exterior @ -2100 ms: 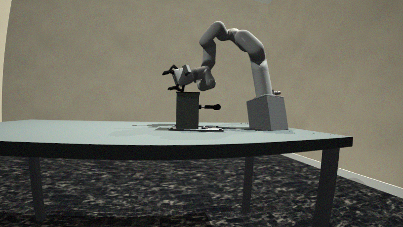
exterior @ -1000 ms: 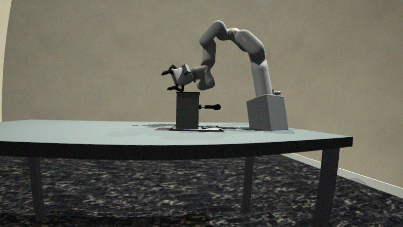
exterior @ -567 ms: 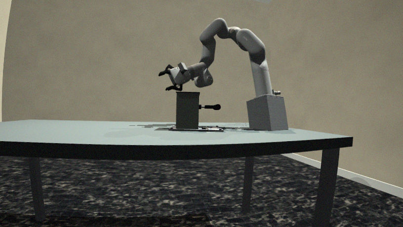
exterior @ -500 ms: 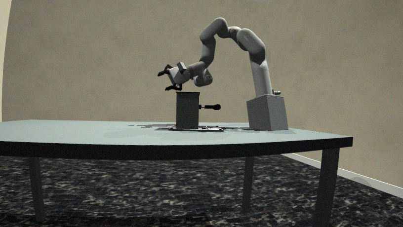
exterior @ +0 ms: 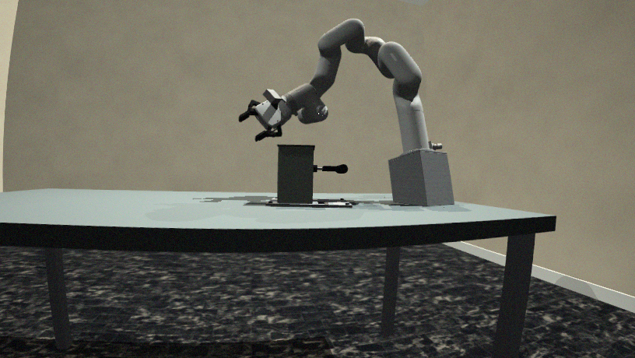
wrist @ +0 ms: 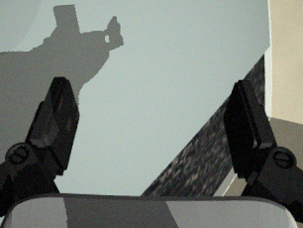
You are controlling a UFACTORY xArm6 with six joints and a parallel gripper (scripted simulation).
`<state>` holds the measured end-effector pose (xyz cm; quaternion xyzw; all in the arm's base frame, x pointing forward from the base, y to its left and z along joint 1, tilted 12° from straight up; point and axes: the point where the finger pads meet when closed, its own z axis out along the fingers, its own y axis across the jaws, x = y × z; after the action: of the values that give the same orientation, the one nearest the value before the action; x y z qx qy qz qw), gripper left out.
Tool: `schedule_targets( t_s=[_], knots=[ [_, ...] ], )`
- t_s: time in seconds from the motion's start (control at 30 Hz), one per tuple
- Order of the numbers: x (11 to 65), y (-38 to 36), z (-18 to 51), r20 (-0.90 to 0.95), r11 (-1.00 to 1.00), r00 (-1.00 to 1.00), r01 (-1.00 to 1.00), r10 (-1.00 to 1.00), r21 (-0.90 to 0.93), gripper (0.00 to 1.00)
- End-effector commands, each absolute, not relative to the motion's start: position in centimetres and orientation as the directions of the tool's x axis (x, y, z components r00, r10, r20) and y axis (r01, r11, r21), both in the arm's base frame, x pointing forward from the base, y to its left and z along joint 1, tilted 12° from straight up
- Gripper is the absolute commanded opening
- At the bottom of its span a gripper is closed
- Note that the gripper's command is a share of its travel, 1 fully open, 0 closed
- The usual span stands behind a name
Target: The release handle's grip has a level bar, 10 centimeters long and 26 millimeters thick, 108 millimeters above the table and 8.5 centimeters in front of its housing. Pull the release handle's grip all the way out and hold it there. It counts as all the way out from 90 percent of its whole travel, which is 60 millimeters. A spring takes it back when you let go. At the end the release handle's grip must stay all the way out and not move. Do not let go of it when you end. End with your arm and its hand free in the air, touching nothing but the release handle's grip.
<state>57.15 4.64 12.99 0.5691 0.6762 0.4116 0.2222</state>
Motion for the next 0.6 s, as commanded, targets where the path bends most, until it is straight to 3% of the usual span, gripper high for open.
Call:
schedule_targets(
  t_s=[0.0, 0.57],
  knots=[
    [57.9, 6.2, 13.1, 0.201, -0.043, -0.164, 0.662, 0.966, 0.749, 1.0],
    [57.5, 10.7, 14.2, 0.257, -0.267, 0.138, 0.764, 0.957, 0.587, 1.0]
  ],
)
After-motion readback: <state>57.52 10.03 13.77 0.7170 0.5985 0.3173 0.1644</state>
